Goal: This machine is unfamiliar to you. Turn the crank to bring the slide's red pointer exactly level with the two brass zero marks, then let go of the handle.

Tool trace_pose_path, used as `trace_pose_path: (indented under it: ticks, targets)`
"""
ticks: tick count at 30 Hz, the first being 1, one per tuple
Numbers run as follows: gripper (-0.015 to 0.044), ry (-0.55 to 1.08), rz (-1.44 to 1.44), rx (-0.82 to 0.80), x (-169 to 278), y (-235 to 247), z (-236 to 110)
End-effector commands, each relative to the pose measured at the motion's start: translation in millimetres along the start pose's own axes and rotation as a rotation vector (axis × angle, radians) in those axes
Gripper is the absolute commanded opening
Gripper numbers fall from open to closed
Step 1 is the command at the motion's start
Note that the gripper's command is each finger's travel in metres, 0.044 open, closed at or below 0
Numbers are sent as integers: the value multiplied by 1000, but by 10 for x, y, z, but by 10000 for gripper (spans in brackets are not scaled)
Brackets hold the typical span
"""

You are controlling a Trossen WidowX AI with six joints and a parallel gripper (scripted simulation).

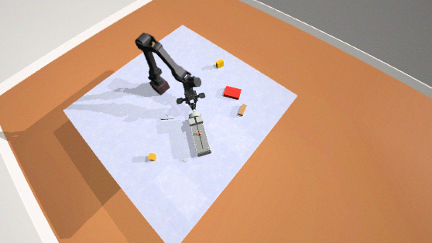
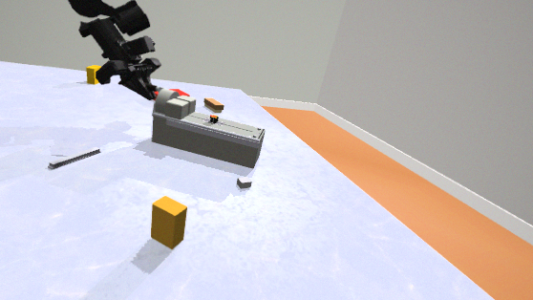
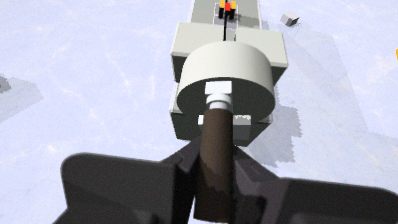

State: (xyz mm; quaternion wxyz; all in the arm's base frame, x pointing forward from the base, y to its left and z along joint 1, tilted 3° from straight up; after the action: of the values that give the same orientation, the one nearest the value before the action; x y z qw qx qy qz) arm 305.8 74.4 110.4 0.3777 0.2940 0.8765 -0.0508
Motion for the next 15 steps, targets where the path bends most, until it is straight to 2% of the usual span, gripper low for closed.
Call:
trace_pose_path:
  ticks: [1,15]
  targets:
    - [0,4,3,-16,23,75,14]
    - [0,4,3,-17,151,190,121]
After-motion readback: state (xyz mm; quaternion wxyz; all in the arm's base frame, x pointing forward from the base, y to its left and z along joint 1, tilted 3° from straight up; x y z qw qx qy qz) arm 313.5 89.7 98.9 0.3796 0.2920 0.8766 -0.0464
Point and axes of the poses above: the point midway between the two fingers, 35 mm back from their tips, its own z axis out along the fingers, its own y axis across the jaws, x = y × z, the point moved 9 cm from there along -z, back along the fingers, and after that the axes turned 7 degrees about z, right-handed, at the moved point
